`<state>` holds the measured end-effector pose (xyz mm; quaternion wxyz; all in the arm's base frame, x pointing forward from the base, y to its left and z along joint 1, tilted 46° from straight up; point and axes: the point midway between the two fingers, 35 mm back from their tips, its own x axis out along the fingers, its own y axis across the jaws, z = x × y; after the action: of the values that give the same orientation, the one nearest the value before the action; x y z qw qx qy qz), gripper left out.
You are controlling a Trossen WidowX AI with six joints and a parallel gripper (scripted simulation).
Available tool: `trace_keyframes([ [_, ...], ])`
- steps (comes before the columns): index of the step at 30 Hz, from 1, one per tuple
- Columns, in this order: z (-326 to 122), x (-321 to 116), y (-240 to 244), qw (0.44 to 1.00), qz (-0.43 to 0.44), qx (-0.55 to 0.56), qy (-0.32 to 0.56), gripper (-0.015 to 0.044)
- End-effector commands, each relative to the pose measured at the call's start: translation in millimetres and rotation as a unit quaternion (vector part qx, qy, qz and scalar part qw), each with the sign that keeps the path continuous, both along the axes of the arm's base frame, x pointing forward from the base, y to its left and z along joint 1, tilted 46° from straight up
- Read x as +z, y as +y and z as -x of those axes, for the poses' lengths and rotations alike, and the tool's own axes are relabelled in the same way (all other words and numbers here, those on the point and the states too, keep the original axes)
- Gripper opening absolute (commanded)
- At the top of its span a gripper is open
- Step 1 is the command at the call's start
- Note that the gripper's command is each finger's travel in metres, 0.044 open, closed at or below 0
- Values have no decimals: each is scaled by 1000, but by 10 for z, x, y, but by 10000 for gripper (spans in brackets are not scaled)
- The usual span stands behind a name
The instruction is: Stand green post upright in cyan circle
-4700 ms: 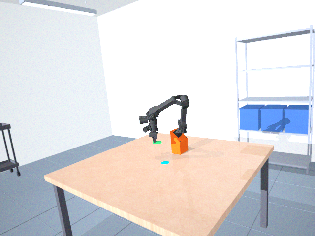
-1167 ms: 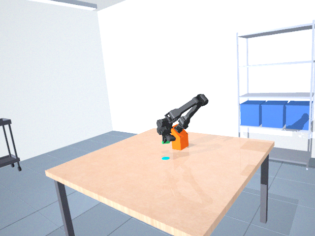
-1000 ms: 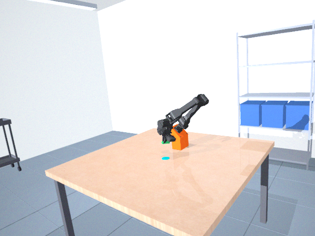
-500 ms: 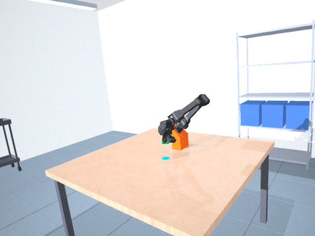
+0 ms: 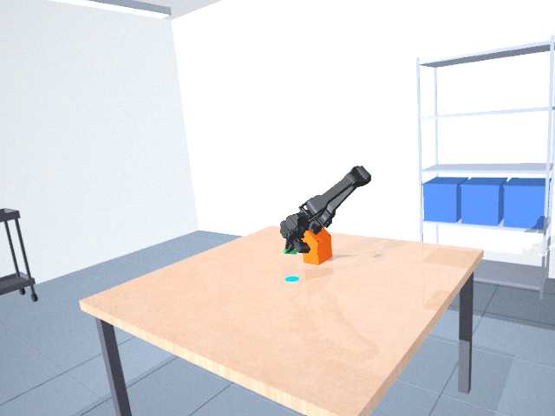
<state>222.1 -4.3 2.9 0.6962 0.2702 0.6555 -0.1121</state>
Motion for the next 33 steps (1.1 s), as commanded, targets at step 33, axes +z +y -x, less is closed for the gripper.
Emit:
trace_keyframes([
  [33,-7,-6,-7,993,85,-49,-63,23],
])
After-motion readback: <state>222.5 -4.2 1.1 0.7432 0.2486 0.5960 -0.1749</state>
